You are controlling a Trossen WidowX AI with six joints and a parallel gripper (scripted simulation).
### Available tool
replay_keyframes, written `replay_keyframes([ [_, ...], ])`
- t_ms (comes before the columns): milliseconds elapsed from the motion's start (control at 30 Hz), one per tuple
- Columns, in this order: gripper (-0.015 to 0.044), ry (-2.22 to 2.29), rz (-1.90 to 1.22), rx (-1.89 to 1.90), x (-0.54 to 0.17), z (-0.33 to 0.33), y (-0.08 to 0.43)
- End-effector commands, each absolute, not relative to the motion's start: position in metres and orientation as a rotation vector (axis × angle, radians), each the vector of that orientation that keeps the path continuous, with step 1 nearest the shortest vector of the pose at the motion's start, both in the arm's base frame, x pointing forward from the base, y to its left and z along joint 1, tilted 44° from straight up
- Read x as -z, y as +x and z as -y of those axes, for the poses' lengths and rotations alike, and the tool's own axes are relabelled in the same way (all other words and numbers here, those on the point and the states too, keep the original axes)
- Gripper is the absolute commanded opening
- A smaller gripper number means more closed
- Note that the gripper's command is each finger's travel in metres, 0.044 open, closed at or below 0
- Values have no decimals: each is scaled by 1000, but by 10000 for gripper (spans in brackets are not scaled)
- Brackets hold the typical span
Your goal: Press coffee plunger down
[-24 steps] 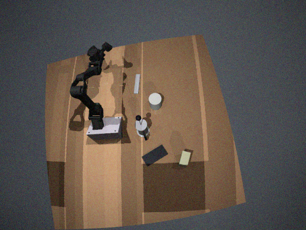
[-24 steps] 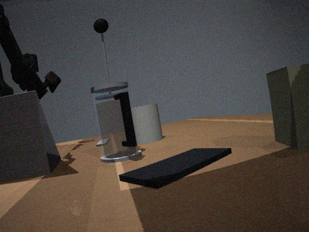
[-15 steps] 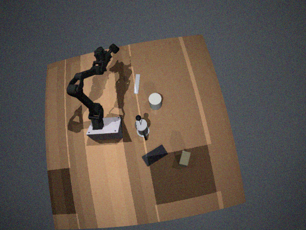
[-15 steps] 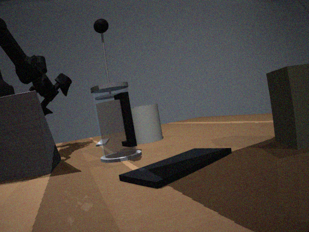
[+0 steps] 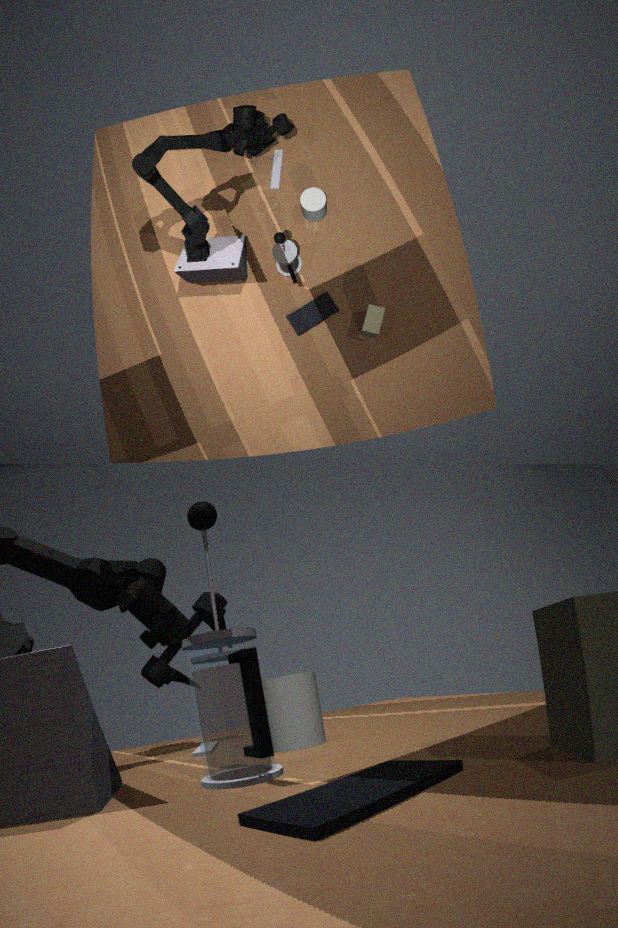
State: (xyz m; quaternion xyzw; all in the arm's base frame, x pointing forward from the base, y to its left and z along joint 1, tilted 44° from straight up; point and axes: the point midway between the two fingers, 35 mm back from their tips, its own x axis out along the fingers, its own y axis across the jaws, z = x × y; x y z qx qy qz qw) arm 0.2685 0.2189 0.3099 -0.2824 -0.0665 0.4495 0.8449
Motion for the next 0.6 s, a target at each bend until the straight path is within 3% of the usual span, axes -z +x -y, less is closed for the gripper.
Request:
replay_keyframes([
  [0, 440, -581, -21, -888, -286, -179, 301],
  [267, 440, -390, -360, -742, -234, -72, 337],
  [567, 440, -17, -594, -539, -196, 48, 322],
])
